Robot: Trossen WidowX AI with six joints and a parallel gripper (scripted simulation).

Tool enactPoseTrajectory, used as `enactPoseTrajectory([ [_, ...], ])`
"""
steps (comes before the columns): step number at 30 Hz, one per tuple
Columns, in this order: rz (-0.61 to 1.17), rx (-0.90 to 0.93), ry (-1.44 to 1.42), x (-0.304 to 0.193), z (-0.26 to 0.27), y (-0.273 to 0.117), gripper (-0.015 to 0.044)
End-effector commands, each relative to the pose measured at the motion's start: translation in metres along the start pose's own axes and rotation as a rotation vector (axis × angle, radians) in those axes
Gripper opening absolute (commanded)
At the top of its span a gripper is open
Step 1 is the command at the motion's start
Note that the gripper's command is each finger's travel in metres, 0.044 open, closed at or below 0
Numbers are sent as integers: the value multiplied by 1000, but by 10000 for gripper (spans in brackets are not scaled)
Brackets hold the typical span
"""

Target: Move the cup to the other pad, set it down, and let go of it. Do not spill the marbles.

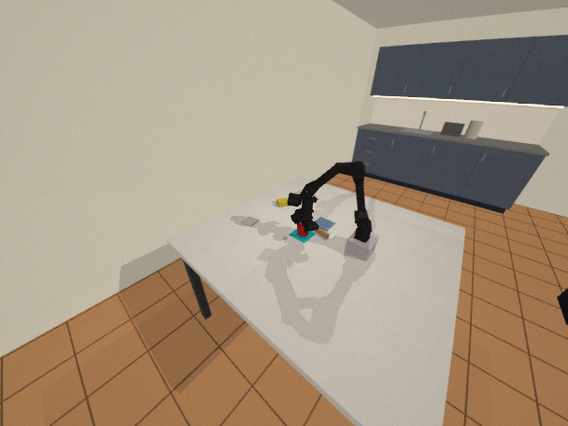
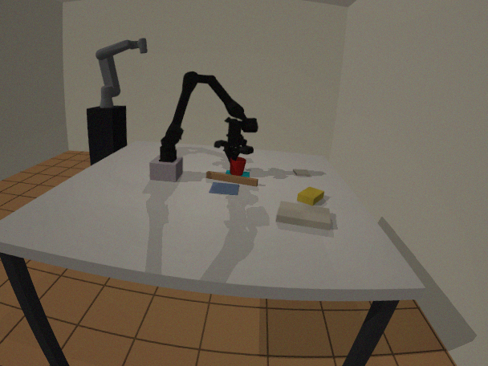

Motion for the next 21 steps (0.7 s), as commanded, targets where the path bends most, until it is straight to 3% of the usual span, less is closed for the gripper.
enactPoseTrajectory([
  [1,-1,-1,0,0,0,-1,0],
  [10,-1,-1,0,0,0,-1,0],
  [15,-1,-1,0,0,0,-1,128],
  [21,-1,-1,0,0,0,-1,128],
])
Point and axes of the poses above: the point midway between the two fingers, 35 mm back from their tips, its own y axis out along the fingers, its own z axis across the jaws, x = y × z, the point moved 8 cm from there along -y, back along the fingers, and after that the axes turned 11 degrees about -y, right-handed, at the moved point
